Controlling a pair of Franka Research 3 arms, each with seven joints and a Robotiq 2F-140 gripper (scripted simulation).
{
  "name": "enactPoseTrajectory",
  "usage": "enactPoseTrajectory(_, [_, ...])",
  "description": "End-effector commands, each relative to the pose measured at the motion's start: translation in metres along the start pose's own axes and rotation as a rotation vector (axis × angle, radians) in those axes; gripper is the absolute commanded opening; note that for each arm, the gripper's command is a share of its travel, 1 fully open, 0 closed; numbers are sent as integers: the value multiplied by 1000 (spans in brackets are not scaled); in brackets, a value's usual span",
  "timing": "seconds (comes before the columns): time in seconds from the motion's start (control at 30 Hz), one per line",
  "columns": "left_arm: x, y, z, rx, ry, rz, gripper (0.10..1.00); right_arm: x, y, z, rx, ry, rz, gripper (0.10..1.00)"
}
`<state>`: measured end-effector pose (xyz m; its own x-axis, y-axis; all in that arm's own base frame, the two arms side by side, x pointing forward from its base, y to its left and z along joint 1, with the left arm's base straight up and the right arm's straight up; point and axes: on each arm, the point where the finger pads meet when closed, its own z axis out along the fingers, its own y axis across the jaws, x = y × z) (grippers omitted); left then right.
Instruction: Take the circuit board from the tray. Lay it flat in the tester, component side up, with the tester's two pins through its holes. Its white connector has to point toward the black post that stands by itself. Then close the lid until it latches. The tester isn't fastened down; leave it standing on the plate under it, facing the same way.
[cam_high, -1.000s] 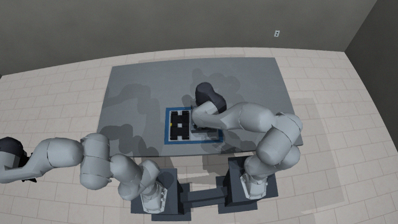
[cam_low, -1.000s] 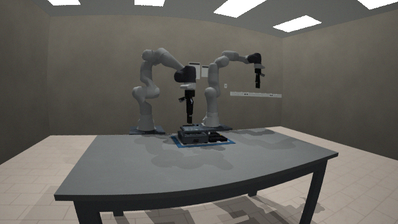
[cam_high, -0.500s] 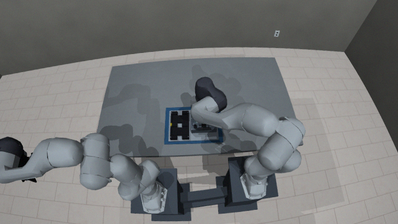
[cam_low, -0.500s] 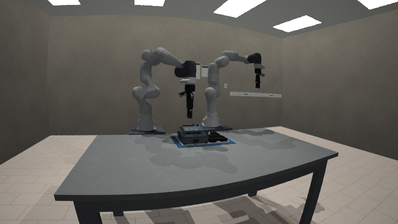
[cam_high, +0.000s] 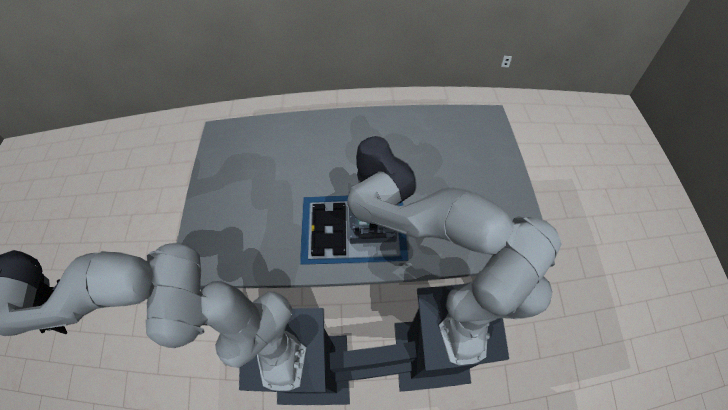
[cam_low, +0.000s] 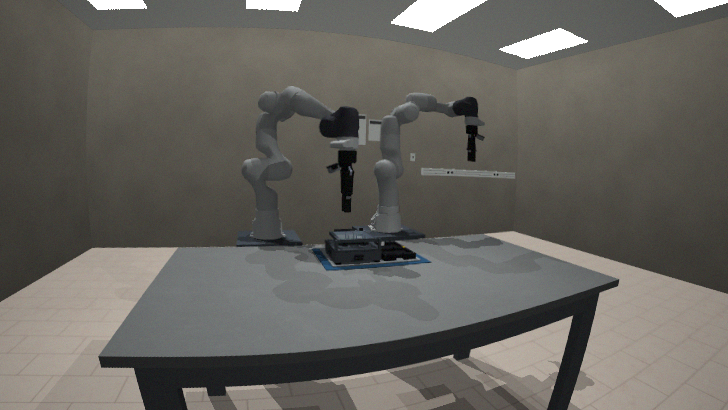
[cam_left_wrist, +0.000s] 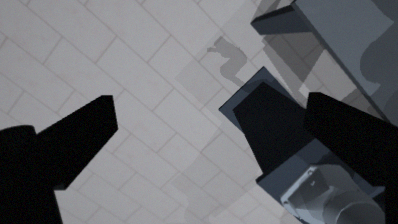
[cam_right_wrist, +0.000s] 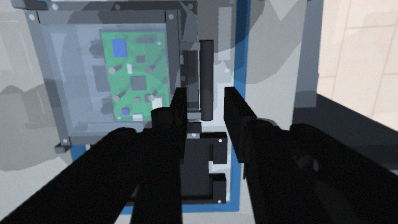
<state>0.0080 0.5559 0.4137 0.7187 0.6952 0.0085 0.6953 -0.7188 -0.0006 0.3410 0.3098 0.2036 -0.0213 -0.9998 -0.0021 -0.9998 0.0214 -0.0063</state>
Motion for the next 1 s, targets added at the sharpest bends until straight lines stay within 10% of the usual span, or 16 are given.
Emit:
enactPoseTrajectory(0.0, [0, 0, 0, 0, 0, 0, 1000, 1, 2, -1, -6, 2, -8, 279])
enactPoseTrajectory(0.07, [0, 0, 0, 0, 0, 0, 1000, 1, 2, -1, -6, 2, -8, 279])
enactPoseTrajectory(0.1, [0, 0, 0, 0, 0, 0, 1000, 1, 2, -1, -6, 2, -8, 1000])
enactPoseTrajectory(0.97, [0, 0, 0, 0, 0, 0, 1000, 1, 2, -1, -6, 2, -8, 1000])
